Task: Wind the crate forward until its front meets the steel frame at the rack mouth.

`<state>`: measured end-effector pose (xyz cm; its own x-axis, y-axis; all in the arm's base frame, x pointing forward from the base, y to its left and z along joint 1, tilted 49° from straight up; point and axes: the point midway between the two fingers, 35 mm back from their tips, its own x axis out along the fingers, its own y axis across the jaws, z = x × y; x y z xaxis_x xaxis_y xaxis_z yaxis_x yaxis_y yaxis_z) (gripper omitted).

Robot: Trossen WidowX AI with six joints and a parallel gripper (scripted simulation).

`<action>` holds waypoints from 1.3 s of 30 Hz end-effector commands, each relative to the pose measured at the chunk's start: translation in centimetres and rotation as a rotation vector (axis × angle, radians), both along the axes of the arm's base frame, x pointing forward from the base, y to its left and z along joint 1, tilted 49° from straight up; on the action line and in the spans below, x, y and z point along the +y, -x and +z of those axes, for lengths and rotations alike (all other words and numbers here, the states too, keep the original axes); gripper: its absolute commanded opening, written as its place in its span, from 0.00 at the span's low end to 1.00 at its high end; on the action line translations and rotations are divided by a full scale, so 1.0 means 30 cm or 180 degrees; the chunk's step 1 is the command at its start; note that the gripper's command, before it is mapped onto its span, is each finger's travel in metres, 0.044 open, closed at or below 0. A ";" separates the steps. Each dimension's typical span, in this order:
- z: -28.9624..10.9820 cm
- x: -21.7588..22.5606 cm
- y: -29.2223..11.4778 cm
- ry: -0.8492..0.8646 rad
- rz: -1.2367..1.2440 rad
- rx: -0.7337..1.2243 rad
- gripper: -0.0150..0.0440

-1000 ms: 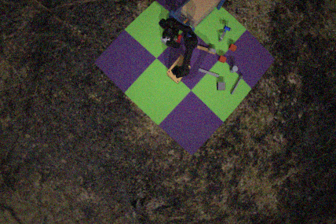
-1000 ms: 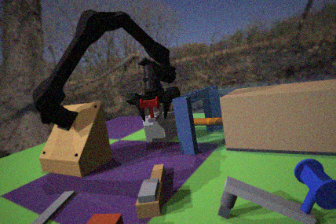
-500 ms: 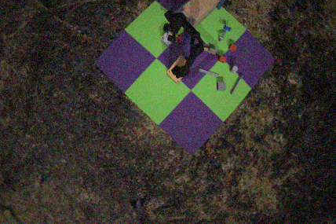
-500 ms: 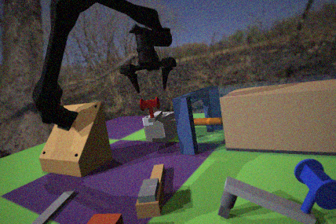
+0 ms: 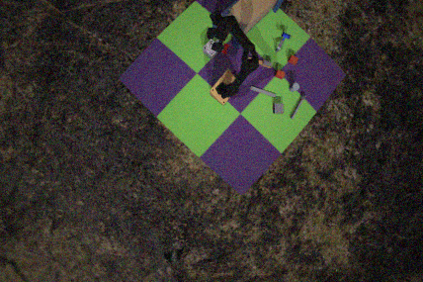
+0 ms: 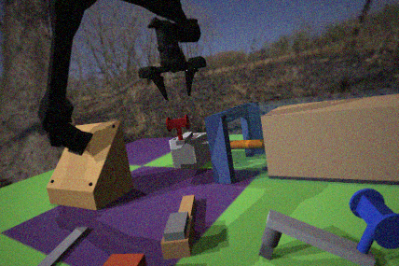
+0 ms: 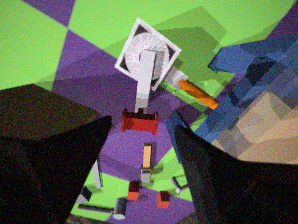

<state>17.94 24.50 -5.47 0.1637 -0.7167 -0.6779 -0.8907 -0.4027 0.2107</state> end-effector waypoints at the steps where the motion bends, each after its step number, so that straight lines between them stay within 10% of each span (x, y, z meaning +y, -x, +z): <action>1: 0.002 0.002 -0.001 -0.0009 0.0001 -0.0009 0.64; 10: 0.002 0.002 -0.001 -0.0009 0.0001 -0.0009 0.25; 39: 0.001 0.000 0.000 0.0010 -0.0024 0.0018 0.25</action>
<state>18.00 24.47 -5.45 0.1594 -0.7202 -0.6753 -0.8915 -0.3987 0.2148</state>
